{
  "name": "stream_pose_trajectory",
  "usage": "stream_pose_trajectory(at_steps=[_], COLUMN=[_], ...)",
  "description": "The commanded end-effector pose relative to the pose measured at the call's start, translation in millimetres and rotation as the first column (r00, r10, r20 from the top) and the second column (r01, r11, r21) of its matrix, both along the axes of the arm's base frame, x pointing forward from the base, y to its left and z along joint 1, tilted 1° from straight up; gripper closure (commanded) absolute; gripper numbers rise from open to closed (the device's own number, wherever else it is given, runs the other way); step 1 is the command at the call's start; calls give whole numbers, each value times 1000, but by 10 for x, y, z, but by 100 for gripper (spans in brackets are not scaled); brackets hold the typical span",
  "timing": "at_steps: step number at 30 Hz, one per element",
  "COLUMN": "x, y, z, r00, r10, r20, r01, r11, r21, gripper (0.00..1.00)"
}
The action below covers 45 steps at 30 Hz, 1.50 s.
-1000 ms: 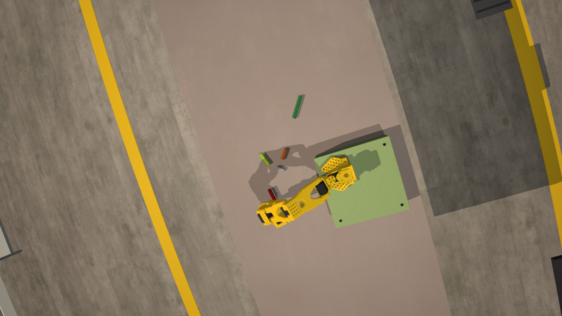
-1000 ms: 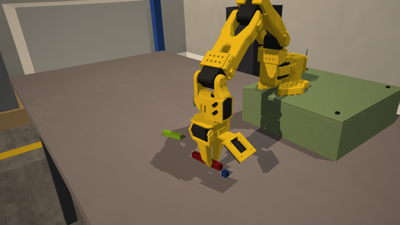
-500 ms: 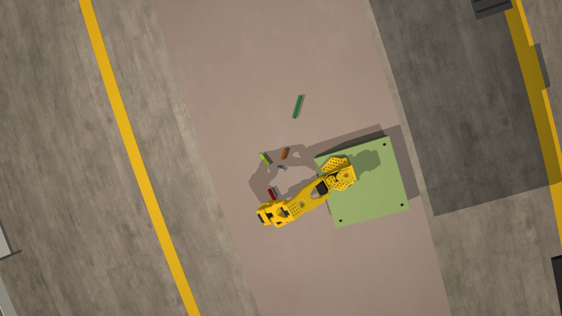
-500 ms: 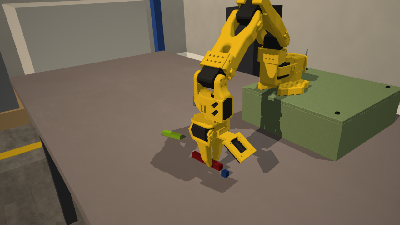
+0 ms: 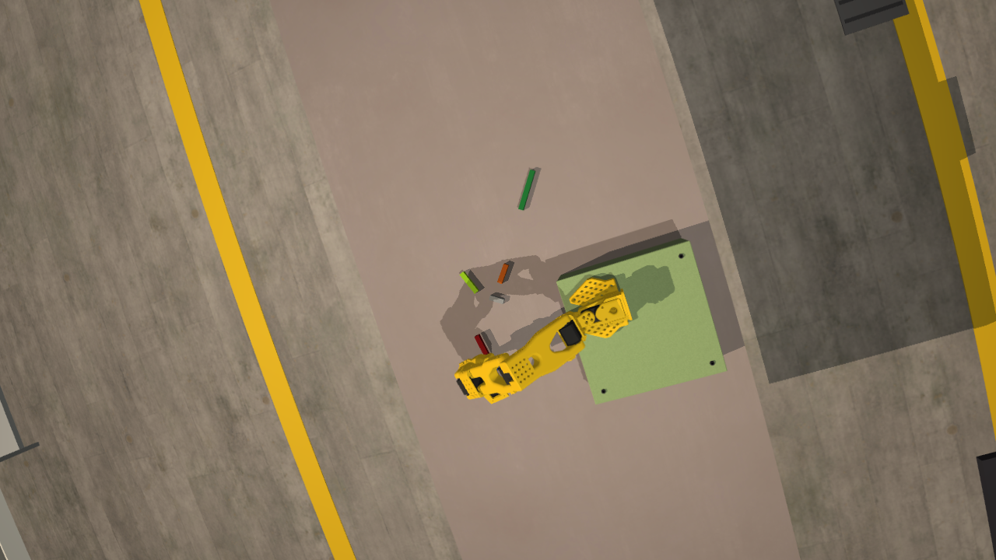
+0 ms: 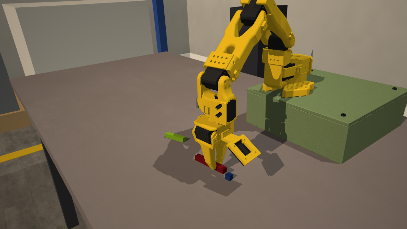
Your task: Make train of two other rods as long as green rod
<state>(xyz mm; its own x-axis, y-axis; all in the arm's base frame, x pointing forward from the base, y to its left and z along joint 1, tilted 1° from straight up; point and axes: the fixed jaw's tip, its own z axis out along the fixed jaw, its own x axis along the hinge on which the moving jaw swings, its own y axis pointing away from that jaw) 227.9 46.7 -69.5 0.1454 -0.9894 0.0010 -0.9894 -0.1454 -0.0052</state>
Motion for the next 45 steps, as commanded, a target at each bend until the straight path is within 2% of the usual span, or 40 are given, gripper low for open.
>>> stream_pose_trajectory(at_steps=[1, 45], x=[-4, 2], y=[27, 29], z=[-14, -85], r00=[1000, 1000], r10=[-1, -1], r20=[0, 4], r01=[1, 1], r11=[1000, 1000], r21=[1, 2], gripper=[100, 100])
